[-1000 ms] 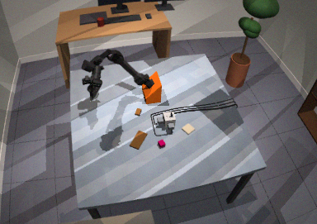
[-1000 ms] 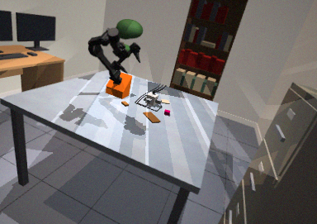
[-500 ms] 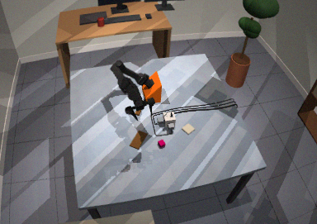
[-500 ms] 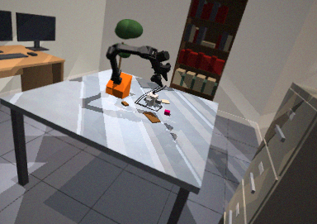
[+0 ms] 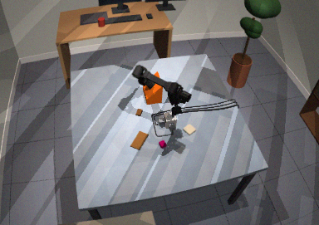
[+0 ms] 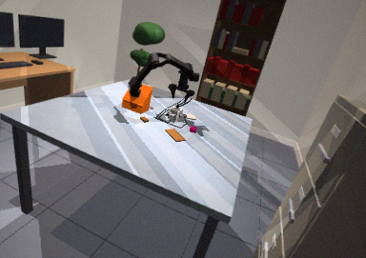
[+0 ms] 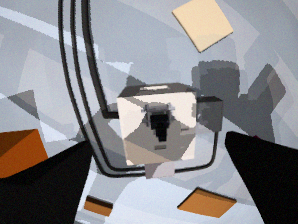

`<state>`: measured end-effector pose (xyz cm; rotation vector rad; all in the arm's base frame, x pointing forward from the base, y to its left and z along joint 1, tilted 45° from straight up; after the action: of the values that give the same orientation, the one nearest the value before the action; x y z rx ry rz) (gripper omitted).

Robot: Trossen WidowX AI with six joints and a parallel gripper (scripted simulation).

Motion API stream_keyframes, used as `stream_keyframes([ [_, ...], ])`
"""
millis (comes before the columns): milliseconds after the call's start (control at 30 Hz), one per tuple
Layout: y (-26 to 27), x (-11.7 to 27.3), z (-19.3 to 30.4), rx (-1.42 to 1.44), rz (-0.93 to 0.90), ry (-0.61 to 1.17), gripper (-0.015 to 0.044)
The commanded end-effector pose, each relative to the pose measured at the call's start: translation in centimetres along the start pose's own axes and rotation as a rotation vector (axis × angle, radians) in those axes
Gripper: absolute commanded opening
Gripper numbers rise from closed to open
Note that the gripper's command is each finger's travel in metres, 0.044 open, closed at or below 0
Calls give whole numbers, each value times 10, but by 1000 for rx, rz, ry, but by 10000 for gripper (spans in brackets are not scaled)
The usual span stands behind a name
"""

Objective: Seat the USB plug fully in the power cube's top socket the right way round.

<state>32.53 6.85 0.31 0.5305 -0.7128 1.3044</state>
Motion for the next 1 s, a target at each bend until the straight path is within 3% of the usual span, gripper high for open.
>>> stream_keyframes([
  [0, 0, -2, 5, 40, 1, 23, 440],
  [967, 0, -24, 6, 40, 2, 24, 440],
])
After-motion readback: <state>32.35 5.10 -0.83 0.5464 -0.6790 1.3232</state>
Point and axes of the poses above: the point midway between the two fingers, 35 mm back from their tips, its own x axis back along the fingers, its own y axis across the jaws, z = x × y, the point moved 3 cm from there along x, back along the fingers, and after that the axes turned 3 degrees about x, right-handed, at the moved point
